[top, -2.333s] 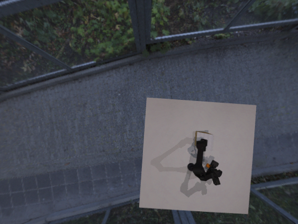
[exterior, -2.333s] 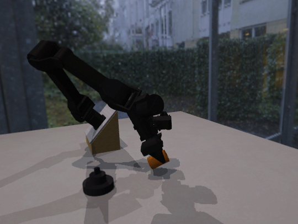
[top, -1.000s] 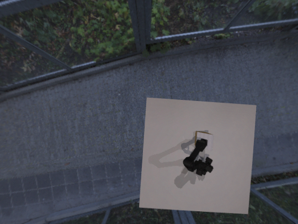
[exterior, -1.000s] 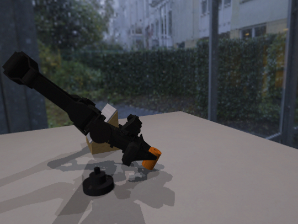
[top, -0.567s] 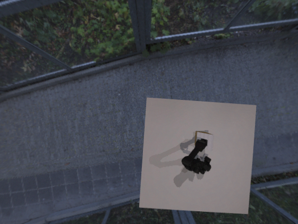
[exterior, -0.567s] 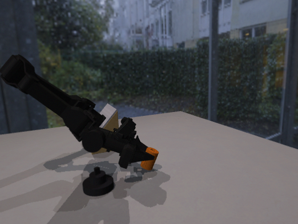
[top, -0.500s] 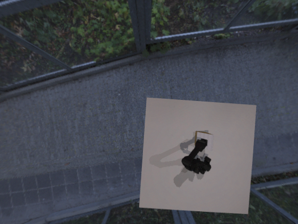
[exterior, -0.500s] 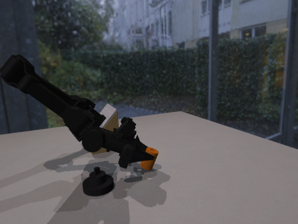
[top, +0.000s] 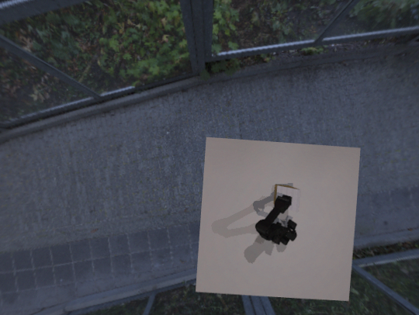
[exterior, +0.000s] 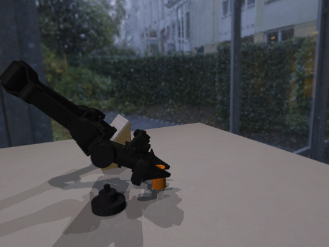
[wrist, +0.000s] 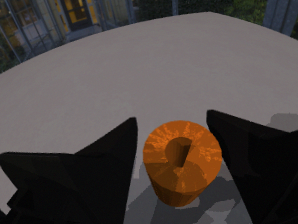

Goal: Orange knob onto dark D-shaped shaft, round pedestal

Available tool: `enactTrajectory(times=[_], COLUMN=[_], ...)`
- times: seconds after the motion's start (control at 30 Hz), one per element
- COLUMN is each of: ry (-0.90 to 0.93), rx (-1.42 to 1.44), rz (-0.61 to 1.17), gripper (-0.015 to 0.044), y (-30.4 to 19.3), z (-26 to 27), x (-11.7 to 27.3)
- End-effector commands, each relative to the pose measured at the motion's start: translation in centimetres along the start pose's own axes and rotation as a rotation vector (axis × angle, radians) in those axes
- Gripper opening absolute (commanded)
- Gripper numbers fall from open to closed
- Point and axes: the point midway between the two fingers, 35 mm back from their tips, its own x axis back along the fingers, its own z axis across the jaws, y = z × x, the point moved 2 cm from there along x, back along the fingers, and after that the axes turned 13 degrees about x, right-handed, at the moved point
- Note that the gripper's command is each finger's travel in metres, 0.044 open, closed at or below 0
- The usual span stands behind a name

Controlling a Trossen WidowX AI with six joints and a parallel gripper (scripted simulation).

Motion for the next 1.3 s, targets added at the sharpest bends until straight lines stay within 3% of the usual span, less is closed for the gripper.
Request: enactTrajectory(times=[0.0, 0.3, 0.53, 0.77, 0.97, 1.13, 1.27], ry=[-0.002, -0.002, -0.002, -0.002, -0.002, 0.006, 0.159], rx=[0.001, 0.001, 0.001, 0.001, 0.000, -0.006, -0.100], rz=[-0.003, -0.003, -0.003, -0.003, -0.003, 0.004, 0.194], gripper=[0.0260, 0.0260, 0.0440, 0.0440, 0.0440, 0.0440, 0.0440], y=[0.0, 0.0, 0.0, 0.2, 6.5, 7.3, 7.4], z=[-0.1, -0.1, -0.1, -0.1, -1.8, -1.8, -1.5], x=[0.0, 0.0, 0.0, 0.1, 2.7, 3.0, 1.6])
